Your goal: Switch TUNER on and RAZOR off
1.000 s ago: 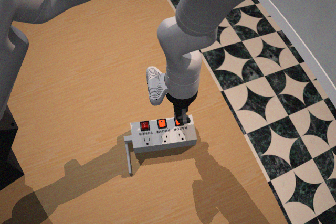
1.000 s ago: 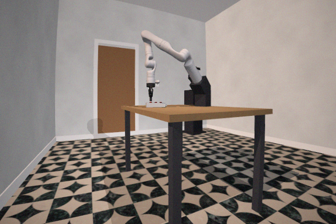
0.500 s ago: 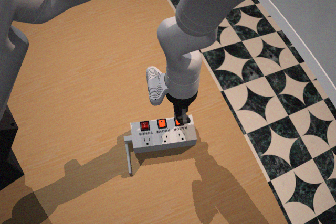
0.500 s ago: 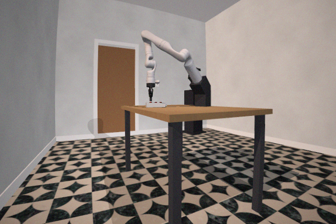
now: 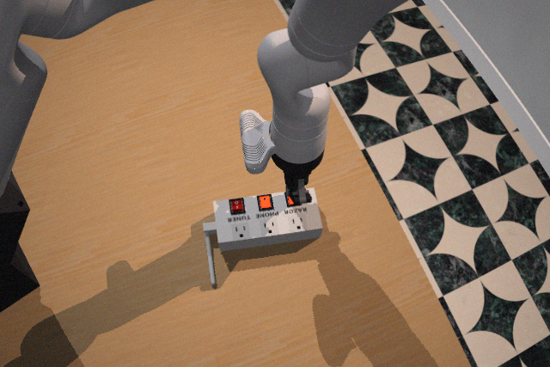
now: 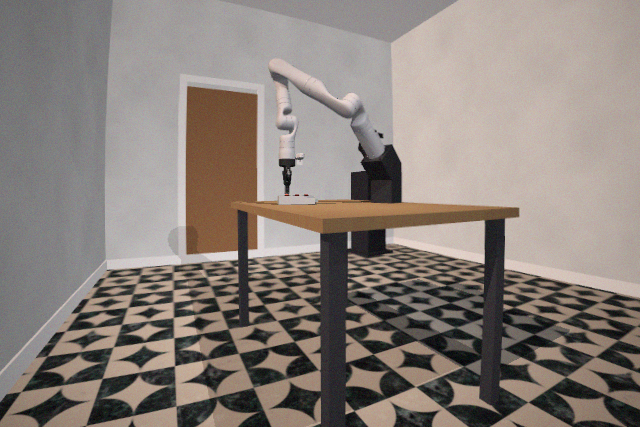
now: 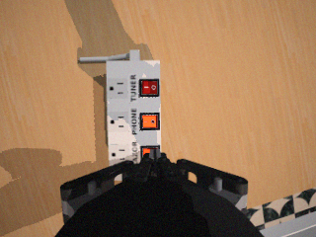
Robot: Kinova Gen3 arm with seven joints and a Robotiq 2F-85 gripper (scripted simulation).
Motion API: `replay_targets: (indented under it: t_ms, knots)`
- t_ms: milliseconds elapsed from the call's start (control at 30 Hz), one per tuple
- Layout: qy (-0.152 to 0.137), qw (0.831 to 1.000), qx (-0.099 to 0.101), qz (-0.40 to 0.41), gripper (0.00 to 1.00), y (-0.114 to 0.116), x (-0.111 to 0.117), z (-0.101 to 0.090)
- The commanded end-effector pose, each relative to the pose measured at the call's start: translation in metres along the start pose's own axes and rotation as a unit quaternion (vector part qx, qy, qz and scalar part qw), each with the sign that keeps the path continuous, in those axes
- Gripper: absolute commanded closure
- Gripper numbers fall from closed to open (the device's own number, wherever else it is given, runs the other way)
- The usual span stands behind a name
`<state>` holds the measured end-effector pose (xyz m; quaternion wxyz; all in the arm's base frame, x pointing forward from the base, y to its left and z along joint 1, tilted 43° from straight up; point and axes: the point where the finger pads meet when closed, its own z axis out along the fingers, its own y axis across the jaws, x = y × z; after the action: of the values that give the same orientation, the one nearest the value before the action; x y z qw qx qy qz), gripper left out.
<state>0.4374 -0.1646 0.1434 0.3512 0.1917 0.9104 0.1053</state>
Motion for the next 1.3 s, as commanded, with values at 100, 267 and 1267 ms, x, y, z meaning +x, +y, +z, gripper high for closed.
replay_targets:
  t_ms: [100,267,1267]
  knots:
    - [0.0,1.0,-0.001,0.0,1.0,0.0005,0.0002,0.0024]
    - [0.0,1.0,-0.001,0.0,1.0,0.0005,0.0002,0.0046]
    - [0.0,1.0,-0.001,0.0,1.0,0.0005,0.0002,0.0034]
